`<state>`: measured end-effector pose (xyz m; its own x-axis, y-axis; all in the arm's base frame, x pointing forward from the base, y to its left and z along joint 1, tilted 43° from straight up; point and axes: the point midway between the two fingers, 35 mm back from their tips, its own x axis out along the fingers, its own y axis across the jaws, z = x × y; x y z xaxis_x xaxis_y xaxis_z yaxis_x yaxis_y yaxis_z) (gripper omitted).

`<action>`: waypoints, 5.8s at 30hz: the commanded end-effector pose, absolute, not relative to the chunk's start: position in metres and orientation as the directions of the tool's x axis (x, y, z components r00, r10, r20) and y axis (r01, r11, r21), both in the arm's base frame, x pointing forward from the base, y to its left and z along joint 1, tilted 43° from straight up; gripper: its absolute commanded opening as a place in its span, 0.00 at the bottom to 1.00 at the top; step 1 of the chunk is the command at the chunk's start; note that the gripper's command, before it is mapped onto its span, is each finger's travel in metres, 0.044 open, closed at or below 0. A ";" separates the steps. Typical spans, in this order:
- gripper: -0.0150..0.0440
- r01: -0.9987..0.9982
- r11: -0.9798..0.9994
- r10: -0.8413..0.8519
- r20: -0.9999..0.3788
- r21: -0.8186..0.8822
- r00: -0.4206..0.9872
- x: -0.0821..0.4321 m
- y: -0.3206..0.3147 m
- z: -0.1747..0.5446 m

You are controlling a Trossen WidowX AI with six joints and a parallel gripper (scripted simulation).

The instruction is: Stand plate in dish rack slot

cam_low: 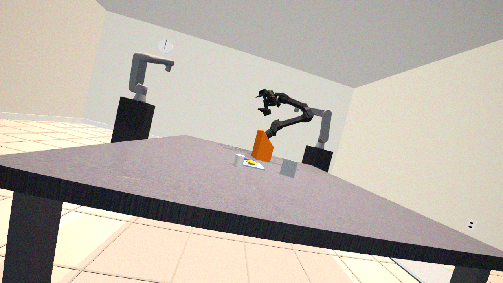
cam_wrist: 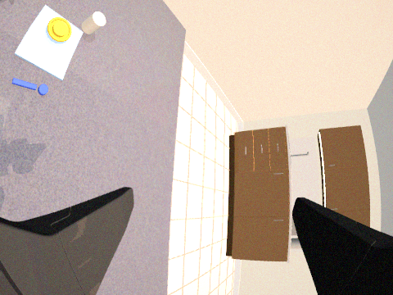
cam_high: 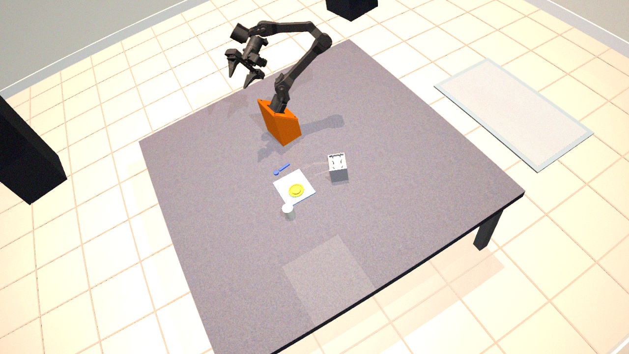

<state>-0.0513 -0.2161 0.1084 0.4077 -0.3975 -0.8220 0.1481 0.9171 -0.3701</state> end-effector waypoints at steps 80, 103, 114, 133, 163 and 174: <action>0.93 0.195 0.716 0.670 -0.738 0.670 0.074 0.317 -0.068 -0.150; 0.93 0.195 0.714 0.673 -0.736 0.672 0.074 0.321 -0.044 -0.176; 0.87 0.195 0.714 0.673 -0.736 0.672 0.074 0.321 -0.044 -0.176; 0.44 0.196 0.719 0.667 -0.741 0.667 0.075 0.325 -0.067 -0.157; 0.25 0.247 0.710 0.664 -0.744 0.659 0.073 0.317 -0.161 -0.046; 0.25 0.590 0.579 0.657 -0.751 0.563 0.072 0.322 -0.122 0.000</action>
<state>0.3243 -0.1386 -0.0135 0.0800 0.6503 -0.7555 0.4739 0.6420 0.6027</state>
